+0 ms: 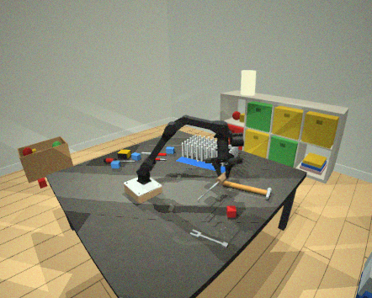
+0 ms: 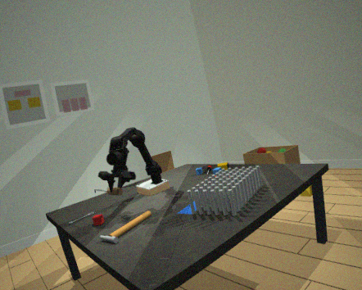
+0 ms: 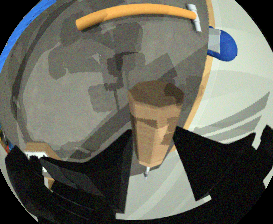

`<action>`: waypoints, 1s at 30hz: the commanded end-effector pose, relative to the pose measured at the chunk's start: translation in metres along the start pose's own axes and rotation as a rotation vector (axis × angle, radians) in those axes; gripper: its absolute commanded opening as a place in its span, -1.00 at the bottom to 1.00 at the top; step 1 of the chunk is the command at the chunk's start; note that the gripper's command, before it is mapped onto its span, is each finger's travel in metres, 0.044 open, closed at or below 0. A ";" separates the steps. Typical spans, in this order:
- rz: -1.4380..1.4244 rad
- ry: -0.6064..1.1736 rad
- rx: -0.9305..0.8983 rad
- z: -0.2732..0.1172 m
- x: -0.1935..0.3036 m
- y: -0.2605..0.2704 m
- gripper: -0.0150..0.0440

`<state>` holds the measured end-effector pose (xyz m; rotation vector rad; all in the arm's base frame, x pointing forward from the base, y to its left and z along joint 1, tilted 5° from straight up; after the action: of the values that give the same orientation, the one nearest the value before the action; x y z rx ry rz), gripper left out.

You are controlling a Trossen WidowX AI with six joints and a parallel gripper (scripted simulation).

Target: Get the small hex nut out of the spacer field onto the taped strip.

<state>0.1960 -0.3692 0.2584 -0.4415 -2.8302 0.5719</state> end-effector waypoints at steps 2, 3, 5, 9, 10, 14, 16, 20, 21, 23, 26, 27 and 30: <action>-0.006 0.008 0.003 0.005 -0.001 0.002 -0.49; -0.006 0.008 0.003 0.006 -0.002 0.002 -0.49; -0.006 0.008 0.003 0.008 -0.002 0.002 -0.49; -0.006 0.008 0.003 0.011 -0.003 0.003 -0.49; -0.006 0.008 0.003 0.011 -0.003 0.003 -0.49; -0.006 0.008 0.003 0.014 -0.004 0.004 -0.49; -0.006 0.008 0.003 0.016 -0.005 0.005 -0.49; -0.006 0.008 0.003 0.019 -0.006 0.006 -0.49; -0.006 0.008 0.003 0.019 -0.006 0.006 -0.49; -0.006 0.008 0.003 0.021 -0.007 0.006 -0.49; -0.006 0.008 0.003 0.023 -0.007 0.007 -0.49; -0.006 0.008 0.003 0.024 -0.008 0.007 -0.49; -0.006 0.008 0.003 0.026 -0.008 0.008 -0.49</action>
<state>0.1988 -0.3736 0.2347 -0.4406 -2.8304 0.5719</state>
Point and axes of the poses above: the point midway between the two fingers, 35 mm back from their tips, its own z axis out along the fingers, its own y axis across the jaws, x = y × z, the point moved 10 cm from there along -z, back along the fingers, and after that the axes turned 13 degrees about z, right-handed, at the moved point
